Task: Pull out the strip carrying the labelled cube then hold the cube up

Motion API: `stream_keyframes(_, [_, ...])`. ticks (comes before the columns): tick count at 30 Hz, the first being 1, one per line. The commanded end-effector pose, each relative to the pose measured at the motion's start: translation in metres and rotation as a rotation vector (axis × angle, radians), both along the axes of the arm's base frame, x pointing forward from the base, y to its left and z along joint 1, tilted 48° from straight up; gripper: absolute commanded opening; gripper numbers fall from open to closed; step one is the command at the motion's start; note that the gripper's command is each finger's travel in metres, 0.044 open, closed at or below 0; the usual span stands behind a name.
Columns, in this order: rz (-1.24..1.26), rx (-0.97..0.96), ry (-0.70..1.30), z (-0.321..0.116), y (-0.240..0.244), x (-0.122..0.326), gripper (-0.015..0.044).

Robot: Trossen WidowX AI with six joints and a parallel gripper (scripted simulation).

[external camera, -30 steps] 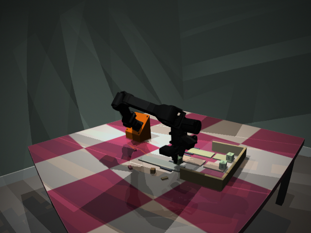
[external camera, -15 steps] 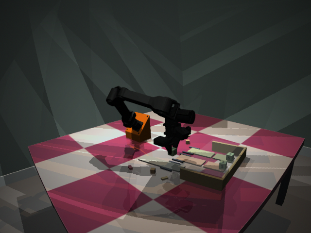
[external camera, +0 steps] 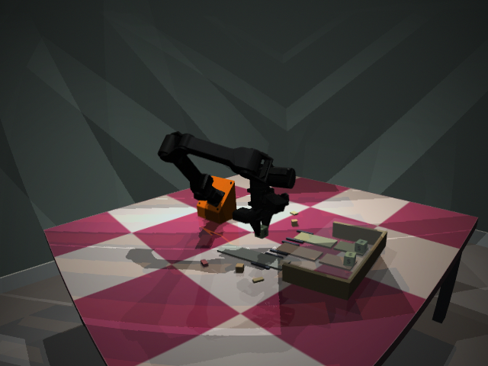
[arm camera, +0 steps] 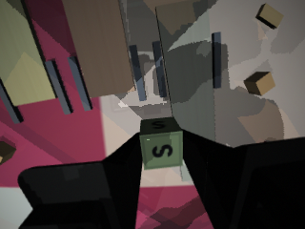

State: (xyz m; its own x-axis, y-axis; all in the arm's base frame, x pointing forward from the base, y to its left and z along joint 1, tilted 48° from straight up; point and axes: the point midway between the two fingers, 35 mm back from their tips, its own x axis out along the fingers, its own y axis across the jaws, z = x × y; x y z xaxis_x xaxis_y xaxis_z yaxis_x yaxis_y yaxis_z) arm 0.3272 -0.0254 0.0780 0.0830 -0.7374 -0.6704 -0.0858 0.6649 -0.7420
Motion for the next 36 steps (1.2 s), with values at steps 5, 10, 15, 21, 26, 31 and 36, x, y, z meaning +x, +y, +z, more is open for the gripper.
stream_keyframes(5, [-0.005,0.006,-0.002,-0.008,0.001,-0.031,0.0000])
stream_keyframes(10, [-0.005,0.006,-0.002,-0.006,0.004,-0.033,0.0000])
stream_keyframes(15, [-0.005,0.007,-0.001,0.013,0.025,-0.036,0.0000])
stream_keyframes(21, [-0.005,0.007,-0.001,0.016,0.028,-0.036,0.0000])
stream_keyframes(26, [-0.005,0.007,-0.001,0.016,0.028,-0.036,0.0000])
stream_keyframes(31, [-0.005,0.007,-0.001,0.016,0.028,-0.036,0.0000])
stream_keyframes(36, [-0.005,0.007,-0.001,0.016,0.028,-0.036,0.0000])
